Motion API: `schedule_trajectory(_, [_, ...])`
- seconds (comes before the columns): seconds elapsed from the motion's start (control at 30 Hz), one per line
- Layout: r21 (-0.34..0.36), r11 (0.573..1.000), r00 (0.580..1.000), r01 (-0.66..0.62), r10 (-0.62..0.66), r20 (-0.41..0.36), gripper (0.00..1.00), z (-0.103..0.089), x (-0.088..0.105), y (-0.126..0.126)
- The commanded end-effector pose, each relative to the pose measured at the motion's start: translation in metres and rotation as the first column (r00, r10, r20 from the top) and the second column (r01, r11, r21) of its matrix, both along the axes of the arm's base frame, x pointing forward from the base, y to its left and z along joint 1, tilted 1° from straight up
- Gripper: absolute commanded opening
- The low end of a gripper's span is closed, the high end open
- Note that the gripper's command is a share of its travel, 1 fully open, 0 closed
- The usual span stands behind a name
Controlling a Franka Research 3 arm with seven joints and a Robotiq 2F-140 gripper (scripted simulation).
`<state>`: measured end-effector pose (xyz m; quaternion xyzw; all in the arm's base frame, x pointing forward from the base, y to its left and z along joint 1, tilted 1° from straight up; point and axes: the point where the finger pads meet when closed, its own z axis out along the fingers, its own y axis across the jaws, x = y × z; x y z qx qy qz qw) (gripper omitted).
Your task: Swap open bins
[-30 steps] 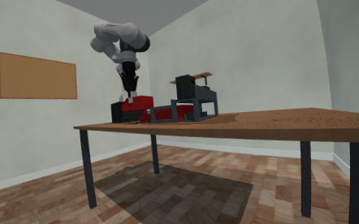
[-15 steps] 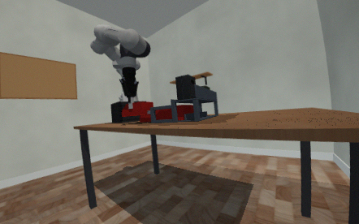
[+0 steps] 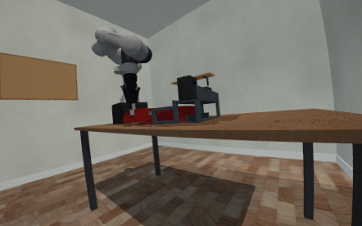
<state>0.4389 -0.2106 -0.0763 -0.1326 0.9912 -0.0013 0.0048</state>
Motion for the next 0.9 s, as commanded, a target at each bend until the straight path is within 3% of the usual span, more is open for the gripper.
schedule_trajectory(0.0, [0.000,1.000,1.000,0.009,-0.009,0.008,0.00,-0.0047,0.0035,0.0001])
schedule_trajectory(0.87, [0.000,1.000,1.000,0.009,-0.009,0.008,0.00,-0.0070,0.0053,0.0013])
